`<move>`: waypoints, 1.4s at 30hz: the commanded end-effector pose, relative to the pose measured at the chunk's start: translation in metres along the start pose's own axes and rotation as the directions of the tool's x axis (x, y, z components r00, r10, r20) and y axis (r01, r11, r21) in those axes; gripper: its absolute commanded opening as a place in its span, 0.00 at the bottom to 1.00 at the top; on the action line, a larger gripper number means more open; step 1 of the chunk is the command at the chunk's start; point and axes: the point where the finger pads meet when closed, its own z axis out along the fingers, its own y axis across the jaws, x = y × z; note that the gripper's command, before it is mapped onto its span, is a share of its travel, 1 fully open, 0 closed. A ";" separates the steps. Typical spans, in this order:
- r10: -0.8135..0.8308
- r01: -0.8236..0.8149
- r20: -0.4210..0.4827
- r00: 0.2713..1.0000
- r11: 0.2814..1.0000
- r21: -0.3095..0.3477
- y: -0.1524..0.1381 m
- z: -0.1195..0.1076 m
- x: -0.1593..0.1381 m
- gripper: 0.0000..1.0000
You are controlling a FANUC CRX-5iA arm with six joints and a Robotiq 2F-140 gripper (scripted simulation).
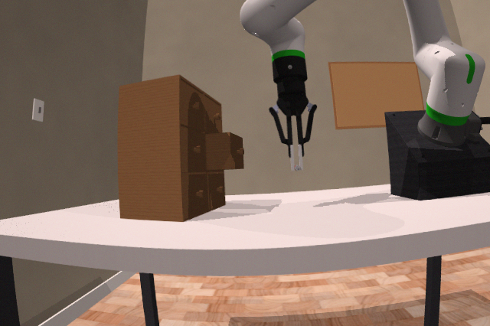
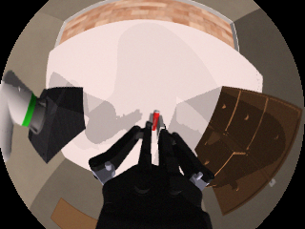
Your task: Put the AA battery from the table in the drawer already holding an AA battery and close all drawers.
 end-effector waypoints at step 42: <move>-0.909 0.909 0.001 -0.417 -0.417 0.001 0.027 0.000 -0.028 0.06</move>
